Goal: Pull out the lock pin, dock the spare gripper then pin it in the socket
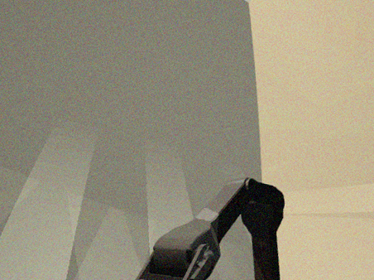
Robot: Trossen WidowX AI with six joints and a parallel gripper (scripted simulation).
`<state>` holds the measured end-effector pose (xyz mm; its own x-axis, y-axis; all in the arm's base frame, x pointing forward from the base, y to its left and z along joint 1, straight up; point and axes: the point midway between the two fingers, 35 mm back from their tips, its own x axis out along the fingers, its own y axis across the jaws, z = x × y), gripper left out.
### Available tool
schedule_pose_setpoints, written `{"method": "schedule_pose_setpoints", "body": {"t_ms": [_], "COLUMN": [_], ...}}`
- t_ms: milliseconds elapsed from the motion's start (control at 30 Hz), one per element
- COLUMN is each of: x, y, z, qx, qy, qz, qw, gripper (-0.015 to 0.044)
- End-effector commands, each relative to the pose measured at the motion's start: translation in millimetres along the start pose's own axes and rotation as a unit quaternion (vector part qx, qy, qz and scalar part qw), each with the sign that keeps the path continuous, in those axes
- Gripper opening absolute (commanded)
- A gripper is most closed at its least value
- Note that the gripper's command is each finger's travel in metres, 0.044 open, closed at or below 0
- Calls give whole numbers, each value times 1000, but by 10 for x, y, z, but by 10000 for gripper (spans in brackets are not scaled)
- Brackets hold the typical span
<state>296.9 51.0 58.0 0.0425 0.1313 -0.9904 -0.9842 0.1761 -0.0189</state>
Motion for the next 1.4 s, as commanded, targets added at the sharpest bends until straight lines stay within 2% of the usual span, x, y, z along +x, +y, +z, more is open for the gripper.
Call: {"method": "schedule_pose_setpoints", "body": {"t_ms": [0,1367], "x": [-26,-5], "y": [-15,-22], "z": [49,301], "qx": [1,3], "qy": [-3,0], "qz": [-1,8], "qw": [1000,1000], "gripper": [0,0]}}
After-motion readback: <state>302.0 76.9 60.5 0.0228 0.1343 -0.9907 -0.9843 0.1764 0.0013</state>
